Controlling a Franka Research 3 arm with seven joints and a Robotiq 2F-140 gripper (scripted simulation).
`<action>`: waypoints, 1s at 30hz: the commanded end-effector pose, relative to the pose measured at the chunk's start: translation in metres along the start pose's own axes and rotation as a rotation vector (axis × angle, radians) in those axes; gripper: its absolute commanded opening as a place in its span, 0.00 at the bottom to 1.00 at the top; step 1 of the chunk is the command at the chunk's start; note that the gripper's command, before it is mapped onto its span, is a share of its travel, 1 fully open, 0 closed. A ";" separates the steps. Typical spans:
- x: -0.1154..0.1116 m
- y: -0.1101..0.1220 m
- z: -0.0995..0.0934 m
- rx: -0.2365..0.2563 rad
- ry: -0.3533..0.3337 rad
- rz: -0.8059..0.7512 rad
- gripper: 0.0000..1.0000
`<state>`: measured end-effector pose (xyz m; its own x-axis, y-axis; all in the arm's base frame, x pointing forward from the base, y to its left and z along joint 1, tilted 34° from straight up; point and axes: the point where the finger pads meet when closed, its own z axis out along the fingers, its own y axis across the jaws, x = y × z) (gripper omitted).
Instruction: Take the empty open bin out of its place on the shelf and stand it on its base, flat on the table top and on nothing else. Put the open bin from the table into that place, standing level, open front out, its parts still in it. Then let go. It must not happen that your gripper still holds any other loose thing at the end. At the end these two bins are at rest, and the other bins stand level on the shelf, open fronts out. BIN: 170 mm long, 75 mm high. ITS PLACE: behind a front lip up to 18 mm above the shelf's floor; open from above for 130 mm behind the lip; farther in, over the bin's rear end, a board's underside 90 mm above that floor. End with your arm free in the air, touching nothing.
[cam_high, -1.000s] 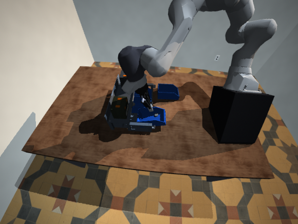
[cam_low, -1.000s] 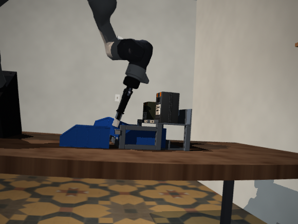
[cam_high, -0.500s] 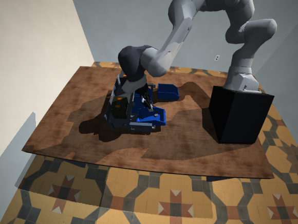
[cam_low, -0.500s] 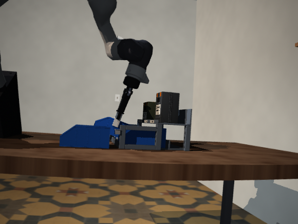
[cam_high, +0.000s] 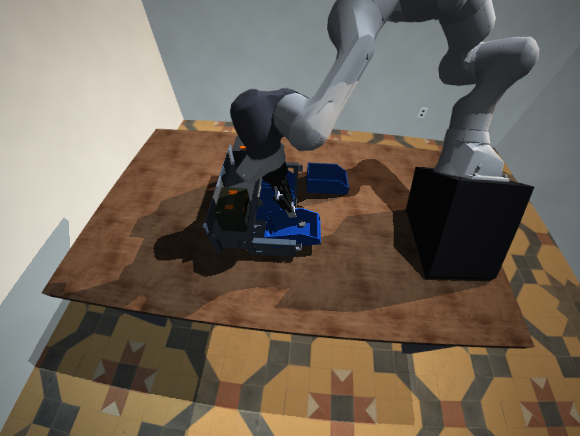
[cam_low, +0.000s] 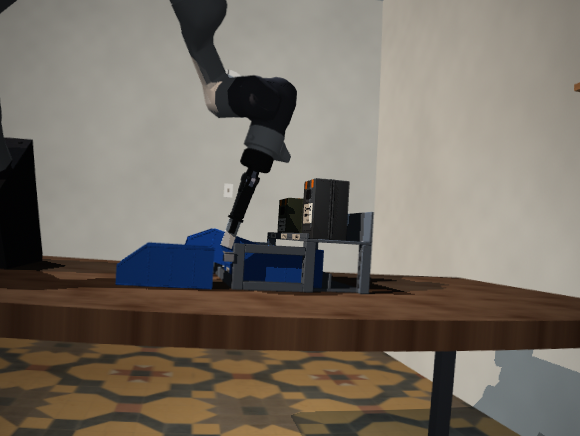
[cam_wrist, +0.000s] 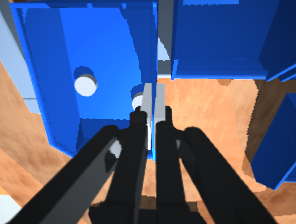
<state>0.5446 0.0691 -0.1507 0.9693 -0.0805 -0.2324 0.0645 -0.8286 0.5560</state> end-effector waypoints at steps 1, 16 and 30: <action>0.004 -0.001 -0.002 0.001 0.017 -0.004 0.00; 0.012 -0.001 -0.002 0.001 0.050 -0.004 0.00; 0.014 0.000 -0.002 0.000 0.059 -0.004 0.00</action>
<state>0.5559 0.0679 -0.1534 0.9793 -0.0471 -0.1970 0.0719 -0.8285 0.5554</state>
